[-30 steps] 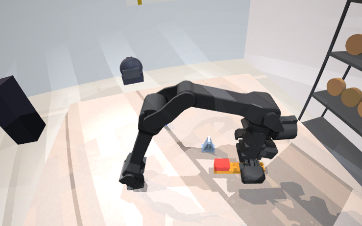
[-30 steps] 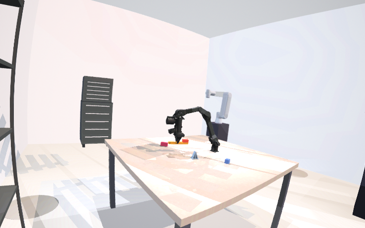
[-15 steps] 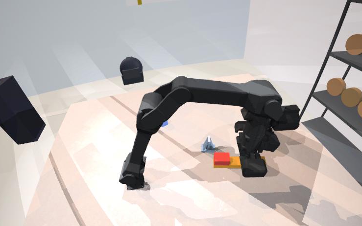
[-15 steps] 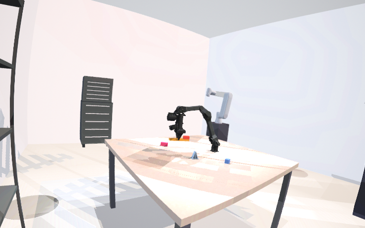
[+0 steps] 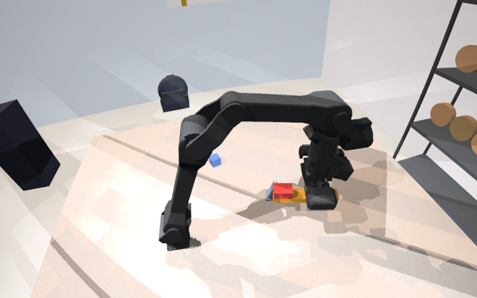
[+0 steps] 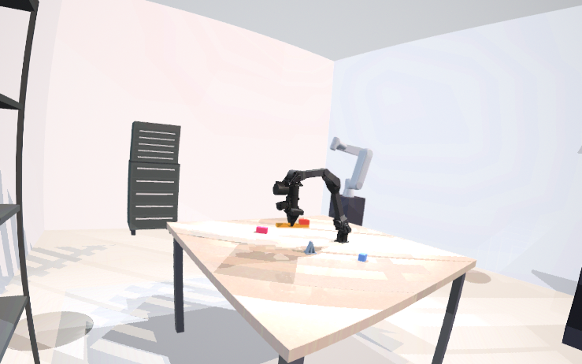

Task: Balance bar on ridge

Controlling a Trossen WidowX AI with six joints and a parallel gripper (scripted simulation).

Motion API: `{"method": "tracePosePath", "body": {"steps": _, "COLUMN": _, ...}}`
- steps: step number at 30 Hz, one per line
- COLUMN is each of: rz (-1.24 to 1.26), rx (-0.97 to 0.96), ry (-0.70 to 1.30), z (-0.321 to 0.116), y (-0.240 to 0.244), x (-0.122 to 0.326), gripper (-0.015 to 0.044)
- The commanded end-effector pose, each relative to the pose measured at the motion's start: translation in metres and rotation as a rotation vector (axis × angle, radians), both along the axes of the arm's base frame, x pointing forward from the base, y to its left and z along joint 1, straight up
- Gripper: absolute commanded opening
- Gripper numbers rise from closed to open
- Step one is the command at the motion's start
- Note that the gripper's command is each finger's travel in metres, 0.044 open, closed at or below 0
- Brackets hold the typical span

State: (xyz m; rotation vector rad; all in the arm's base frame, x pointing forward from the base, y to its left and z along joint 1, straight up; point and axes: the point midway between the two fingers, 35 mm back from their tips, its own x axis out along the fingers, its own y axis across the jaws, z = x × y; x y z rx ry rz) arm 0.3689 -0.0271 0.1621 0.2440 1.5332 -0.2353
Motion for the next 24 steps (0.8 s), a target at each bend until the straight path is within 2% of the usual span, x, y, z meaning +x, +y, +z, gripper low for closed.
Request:
{"method": "tracePosePath", "body": {"steps": 1, "rz": -0.004, "rx": -0.003, "ry": -0.012, "z": 0.004, "y": 0.014, "x": -0.002, "gripper": 0.0}}
{"method": "tracePosePath", "body": {"steps": 24, "rz": -0.006, "rx": 0.006, "ry": -0.01, "z": 0.003, "y": 0.099, "x": -0.024, "gripper": 0.0}}
